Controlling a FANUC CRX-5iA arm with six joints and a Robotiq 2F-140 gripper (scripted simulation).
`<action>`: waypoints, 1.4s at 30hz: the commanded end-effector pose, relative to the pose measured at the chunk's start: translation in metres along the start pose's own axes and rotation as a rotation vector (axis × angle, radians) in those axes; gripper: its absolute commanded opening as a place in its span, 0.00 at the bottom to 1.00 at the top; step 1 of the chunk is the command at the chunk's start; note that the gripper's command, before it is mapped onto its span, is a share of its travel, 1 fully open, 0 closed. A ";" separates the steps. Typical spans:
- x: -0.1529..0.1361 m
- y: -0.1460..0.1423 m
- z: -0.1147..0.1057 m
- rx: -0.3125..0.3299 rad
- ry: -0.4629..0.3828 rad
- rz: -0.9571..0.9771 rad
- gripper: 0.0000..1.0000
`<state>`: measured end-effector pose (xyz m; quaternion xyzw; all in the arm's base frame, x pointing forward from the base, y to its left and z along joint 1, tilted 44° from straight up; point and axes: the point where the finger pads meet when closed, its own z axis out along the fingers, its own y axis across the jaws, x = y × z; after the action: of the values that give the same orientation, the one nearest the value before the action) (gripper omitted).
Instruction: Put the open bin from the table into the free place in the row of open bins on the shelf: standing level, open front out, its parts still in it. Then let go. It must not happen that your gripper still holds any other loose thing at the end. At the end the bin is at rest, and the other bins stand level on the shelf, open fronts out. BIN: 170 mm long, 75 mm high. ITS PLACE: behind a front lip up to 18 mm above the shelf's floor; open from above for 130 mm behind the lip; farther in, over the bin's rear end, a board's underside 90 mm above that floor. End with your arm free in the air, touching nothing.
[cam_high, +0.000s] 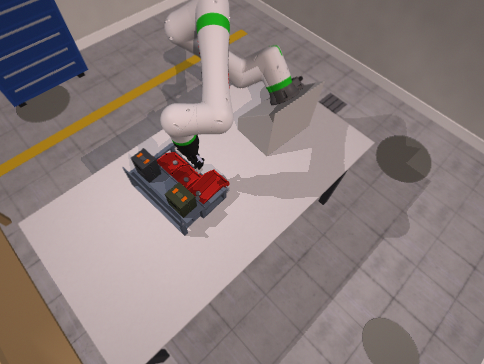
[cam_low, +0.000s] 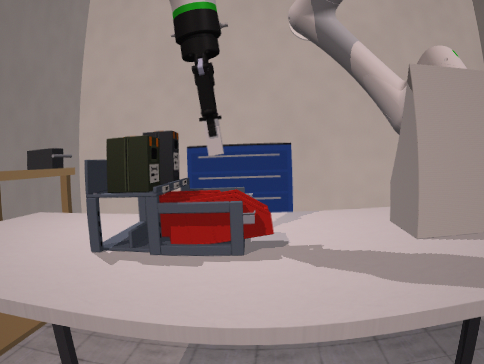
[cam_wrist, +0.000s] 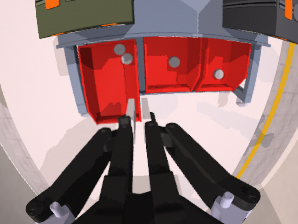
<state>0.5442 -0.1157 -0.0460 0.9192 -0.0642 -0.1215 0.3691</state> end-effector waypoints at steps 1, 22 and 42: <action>0.000 0.000 -0.001 0.000 0.000 0.000 0.06; 0.000 0.000 -0.001 0.000 0.000 0.000 0.00; 0.000 0.000 -0.001 0.000 0.000 0.000 0.00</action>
<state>0.5443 -0.1151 -0.0454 0.9192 -0.0642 -0.1215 0.3691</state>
